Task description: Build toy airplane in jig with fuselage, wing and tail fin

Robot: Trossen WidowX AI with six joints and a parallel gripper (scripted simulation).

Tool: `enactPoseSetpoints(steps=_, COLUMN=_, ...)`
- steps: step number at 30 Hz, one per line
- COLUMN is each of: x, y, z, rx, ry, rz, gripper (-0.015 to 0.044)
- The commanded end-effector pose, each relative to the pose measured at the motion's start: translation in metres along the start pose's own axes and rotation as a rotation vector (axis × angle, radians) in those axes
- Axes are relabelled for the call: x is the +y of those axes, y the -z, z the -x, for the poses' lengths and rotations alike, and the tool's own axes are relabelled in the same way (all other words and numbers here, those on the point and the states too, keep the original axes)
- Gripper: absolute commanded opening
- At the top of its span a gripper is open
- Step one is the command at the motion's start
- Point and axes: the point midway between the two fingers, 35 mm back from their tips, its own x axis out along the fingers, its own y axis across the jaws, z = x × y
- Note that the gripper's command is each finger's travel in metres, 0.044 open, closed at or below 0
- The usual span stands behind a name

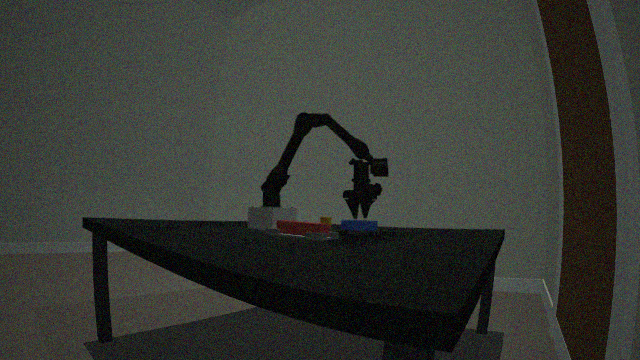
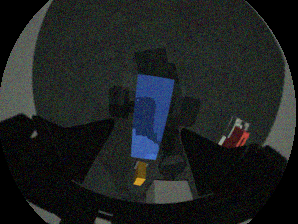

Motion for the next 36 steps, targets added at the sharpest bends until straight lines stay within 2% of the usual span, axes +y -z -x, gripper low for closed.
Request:
enactPoseSetpoints(steps=1, x=-0.001, y=0.003, z=-0.009, rx=0.011, ry=0.004, rz=-0.004, gripper=0.0440)
enactPoseSetpoints(steps=19, x=-0.001, y=0.004, z=-0.036, rx=0.011, ry=0.004, rz=-0.004, gripper=0.0440)
enactPoseSetpoints(steps=28, x=-0.001, y=0.004, z=-0.036, rx=0.011, ry=0.004, rz=-0.004, gripper=0.0204)
enactPoseSetpoints(steps=35, x=-0.001, y=0.004, z=-0.036, rx=0.011, ry=0.004, rz=-0.004, gripper=0.0157)
enactPoseSetpoints(steps=36, x=-0.001, y=0.004, z=-0.036, rx=0.011, ry=0.004, rz=-0.004, gripper=0.0131)
